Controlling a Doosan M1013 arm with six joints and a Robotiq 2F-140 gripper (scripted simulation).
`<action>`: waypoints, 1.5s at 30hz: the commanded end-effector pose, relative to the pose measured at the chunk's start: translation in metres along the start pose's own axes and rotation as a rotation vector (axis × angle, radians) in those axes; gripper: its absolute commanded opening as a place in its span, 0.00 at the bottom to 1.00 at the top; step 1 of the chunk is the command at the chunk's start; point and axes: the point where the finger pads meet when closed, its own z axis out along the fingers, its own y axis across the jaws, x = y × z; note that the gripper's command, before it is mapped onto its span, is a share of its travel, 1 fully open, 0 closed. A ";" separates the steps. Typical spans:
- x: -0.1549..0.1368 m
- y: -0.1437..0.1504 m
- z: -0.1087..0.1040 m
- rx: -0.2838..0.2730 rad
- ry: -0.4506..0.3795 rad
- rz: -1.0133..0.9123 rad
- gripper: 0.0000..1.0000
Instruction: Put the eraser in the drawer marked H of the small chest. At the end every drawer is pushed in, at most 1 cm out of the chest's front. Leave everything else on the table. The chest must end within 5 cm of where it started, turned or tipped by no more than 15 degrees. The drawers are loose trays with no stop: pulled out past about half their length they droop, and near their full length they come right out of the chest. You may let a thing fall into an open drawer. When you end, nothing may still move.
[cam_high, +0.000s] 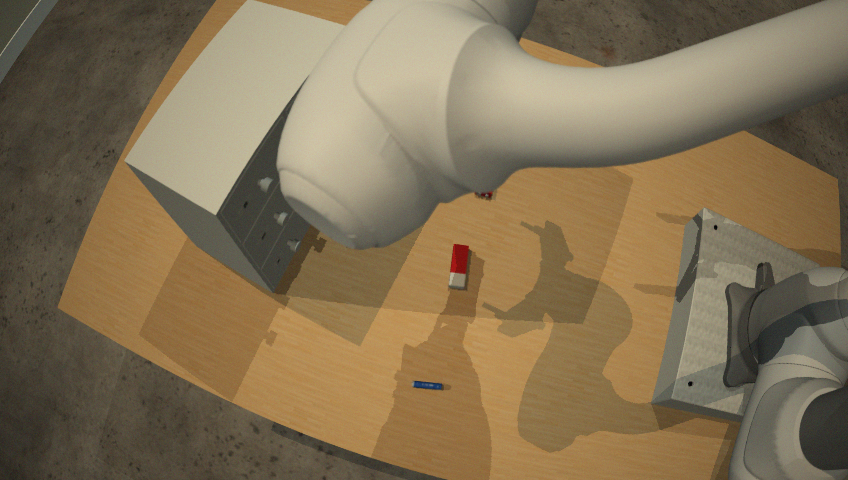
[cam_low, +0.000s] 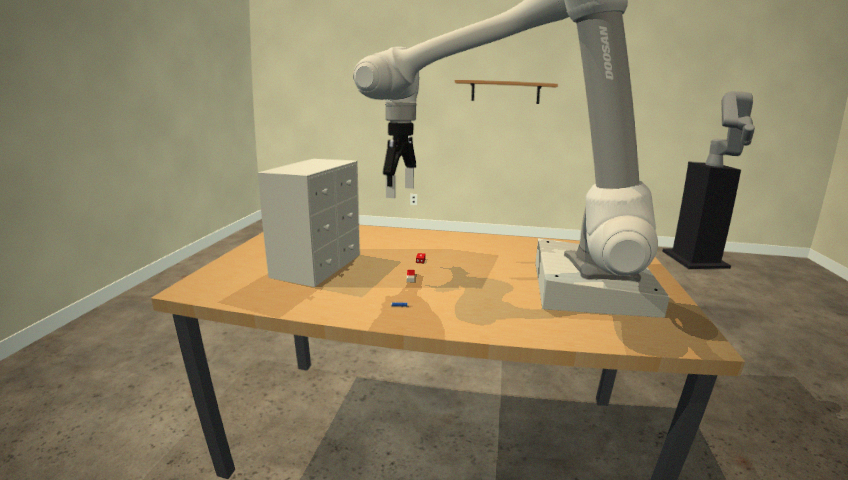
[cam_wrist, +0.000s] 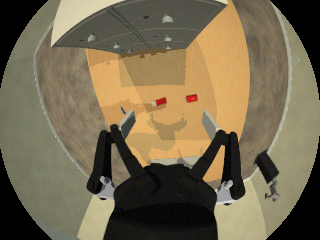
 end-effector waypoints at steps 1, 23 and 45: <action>0.000 0.000 0.000 0.000 0.000 0.000 1.00; 0.000 -0.143 0.000 0.000 0.002 0.000 1.00; 0.012 -0.143 0.012 0.000 0.144 0.000 1.00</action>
